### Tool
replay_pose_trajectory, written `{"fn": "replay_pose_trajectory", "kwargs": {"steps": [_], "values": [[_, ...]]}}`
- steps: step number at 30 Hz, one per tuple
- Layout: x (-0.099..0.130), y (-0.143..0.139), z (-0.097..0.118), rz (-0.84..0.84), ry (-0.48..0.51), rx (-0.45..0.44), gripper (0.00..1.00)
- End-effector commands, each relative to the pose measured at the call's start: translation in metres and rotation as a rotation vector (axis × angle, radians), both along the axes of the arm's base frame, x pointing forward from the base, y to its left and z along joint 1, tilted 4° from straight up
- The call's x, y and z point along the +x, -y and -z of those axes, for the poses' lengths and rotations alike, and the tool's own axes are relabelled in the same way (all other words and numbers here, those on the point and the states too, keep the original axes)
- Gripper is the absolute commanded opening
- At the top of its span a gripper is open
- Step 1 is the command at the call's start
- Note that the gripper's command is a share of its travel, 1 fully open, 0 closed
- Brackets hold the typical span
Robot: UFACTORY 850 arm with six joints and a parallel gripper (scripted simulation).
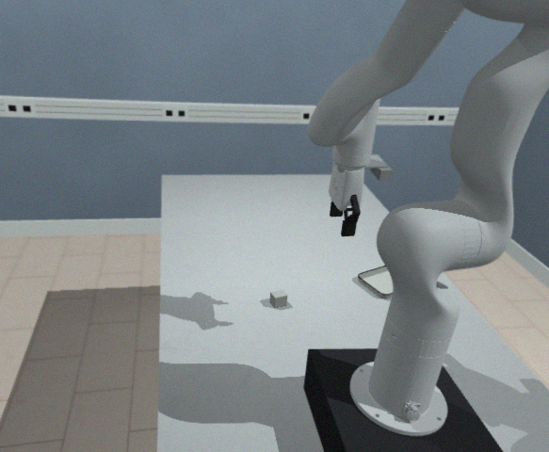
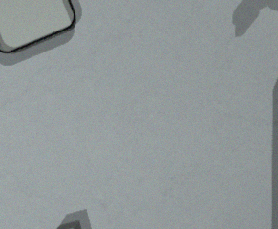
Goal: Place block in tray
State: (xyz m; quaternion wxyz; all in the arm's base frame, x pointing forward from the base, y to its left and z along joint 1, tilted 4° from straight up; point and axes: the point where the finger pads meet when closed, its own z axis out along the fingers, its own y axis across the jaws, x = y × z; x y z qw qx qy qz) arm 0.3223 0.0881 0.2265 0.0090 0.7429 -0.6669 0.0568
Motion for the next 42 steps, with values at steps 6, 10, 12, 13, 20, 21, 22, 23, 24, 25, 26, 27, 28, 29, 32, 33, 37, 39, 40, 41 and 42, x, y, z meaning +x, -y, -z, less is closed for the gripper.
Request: {"fn": "replay_pose_trajectory", "kwargs": {"steps": [6,10,12,13,20,21,22,23,24,25,26,27,28,29,32,33,37,39,40,41,42], "values": [[0.001,0.0,-0.001,0.0,0.002,0.001,1.0],[0.001,0.0,-0.001,0.0,0.002,0.001,1.0],[0.001,0.0,-0.001,0.0,0.002,0.001,1.0],[0.001,0.0,-0.001,0.0,0.002,0.001,1.0],[0.006,-0.002,0.002,-0.006,0.001,-0.001,0.65],[0.012,-0.005,0.006,-0.012,0.0,-0.003,0.65],[0.02,-0.009,0.012,-0.022,-0.002,-0.005,0.65],[0.031,-0.014,0.02,-0.035,-0.005,-0.008,0.65],[0.044,-0.021,0.031,-0.051,-0.008,-0.01,0.65],[0.058,-0.028,0.046,-0.07,-0.013,-0.013,0.65],[0.058,-0.028,0.046,-0.07,-0.013,-0.013,0.65],[0.073,-0.037,0.063,-0.091,-0.018,-0.014,0.65],[0.073,-0.037,0.063,-0.091,-0.018,-0.014,0.65],[0.087,-0.046,0.084,-0.113,-0.024,-0.015,0.65],[0.1,-0.055,0.107,-0.136,-0.031,-0.014,0.65],[0.1,-0.055,0.107,-0.136,-0.031,-0.014,0.65],[0.12,-0.072,0.156,-0.18,-0.046,-0.01,0.65],[0.127,-0.08,0.18,-0.199,-0.054,-0.007,0.65],[0.127,-0.08,0.18,-0.199,-0.054,-0.007,0.65],[0.131,-0.086,0.201,-0.216,-0.061,-0.003,0.65],[0.134,-0.091,0.22,-0.229,-0.067,0.0,0.65]]}}
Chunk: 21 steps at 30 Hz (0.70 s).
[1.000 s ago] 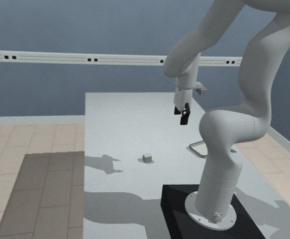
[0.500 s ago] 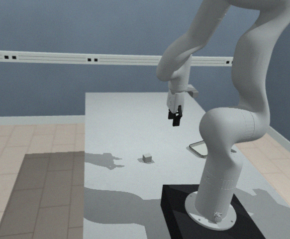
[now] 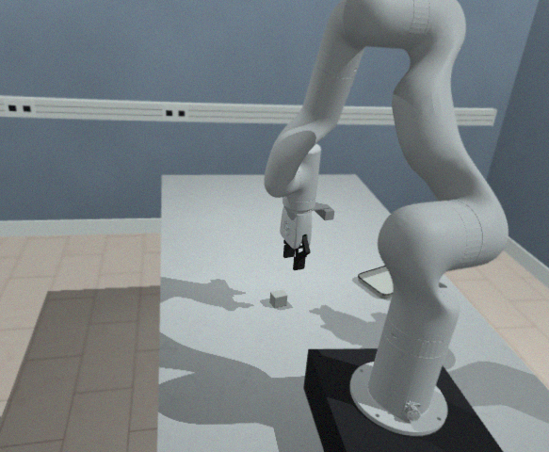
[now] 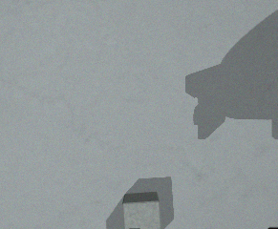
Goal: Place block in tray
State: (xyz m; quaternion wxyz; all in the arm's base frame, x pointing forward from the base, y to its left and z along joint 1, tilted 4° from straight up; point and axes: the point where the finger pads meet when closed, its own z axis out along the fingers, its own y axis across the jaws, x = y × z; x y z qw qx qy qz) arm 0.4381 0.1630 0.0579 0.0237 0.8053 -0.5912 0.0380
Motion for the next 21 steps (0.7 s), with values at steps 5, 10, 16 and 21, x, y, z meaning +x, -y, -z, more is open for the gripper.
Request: {"fn": "replay_pose_trajectory", "kwargs": {"steps": [5,10,16,21], "values": [[0.021,-0.023,0.083,-0.058,-0.023,0.011,0.65],[0.021,-0.023,0.083,-0.058,-0.023,0.011,0.65],[0.021,-0.023,0.083,-0.058,-0.023,0.011,0.65],[0.021,-0.023,0.083,-0.058,-0.023,0.011,0.65]]}}
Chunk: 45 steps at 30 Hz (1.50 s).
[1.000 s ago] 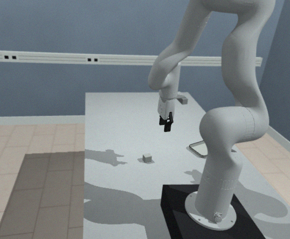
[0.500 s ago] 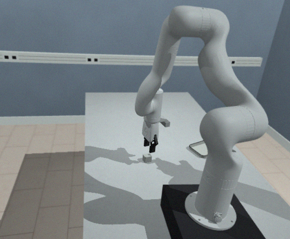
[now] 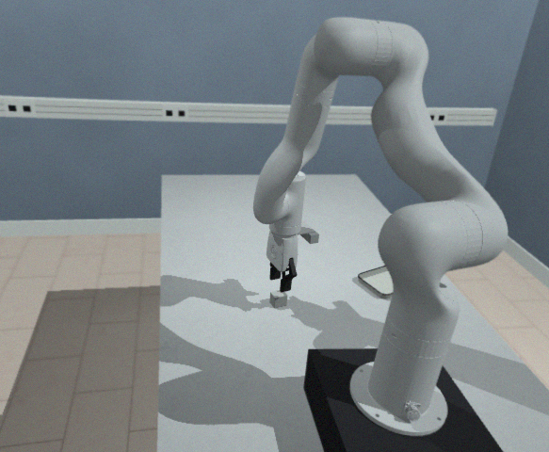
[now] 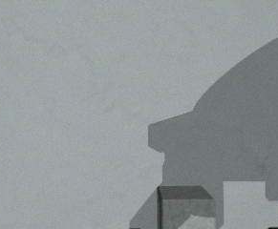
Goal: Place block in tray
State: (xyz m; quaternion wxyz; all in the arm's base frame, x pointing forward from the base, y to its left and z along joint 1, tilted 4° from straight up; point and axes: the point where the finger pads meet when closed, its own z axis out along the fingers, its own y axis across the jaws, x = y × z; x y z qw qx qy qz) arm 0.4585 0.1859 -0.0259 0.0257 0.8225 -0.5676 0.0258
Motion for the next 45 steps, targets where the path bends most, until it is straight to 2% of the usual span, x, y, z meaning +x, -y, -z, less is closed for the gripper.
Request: {"fn": "replay_pose_trajectory", "kwargs": {"steps": [1,2,22,45], "values": [[0.001,0.0,-0.001,0.0,0.002,0.001,0.65],[0.001,0.0,-0.001,0.0,0.002,0.001,0.54],[0.001,0.0,0.002,0.0,0.001,0.001,0.54],[0.002,0.001,0.023,0.0,0.001,0.001,0.54]]}}
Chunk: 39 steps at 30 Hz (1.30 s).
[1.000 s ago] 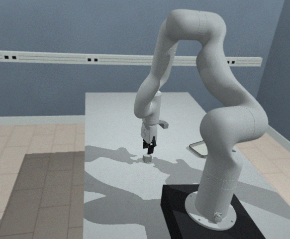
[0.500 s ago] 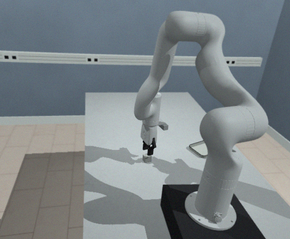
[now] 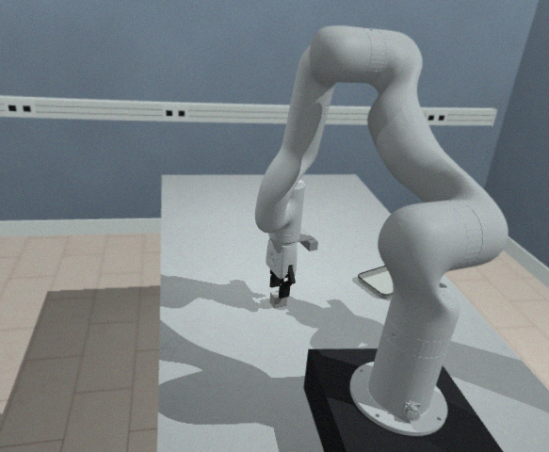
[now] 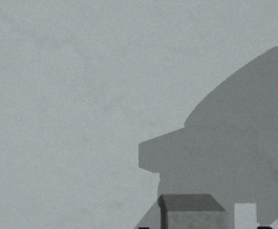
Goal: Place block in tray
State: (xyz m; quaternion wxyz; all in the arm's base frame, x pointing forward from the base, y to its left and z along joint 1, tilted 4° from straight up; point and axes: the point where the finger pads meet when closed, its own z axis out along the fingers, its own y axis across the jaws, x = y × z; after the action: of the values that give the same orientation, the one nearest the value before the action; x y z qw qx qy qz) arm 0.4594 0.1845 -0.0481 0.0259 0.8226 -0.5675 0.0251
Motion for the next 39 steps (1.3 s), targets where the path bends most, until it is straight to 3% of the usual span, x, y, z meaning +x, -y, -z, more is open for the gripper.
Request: {"fn": "replay_pose_trajectory", "kwargs": {"steps": [1,28,39], "values": [[0.001,0.0,0.001,0.0,0.002,0.001,0.54],[0.001,0.0,0.005,0.0,0.002,0.001,0.54],[0.001,0.002,0.031,0.0,0.002,0.001,0.54]]}}
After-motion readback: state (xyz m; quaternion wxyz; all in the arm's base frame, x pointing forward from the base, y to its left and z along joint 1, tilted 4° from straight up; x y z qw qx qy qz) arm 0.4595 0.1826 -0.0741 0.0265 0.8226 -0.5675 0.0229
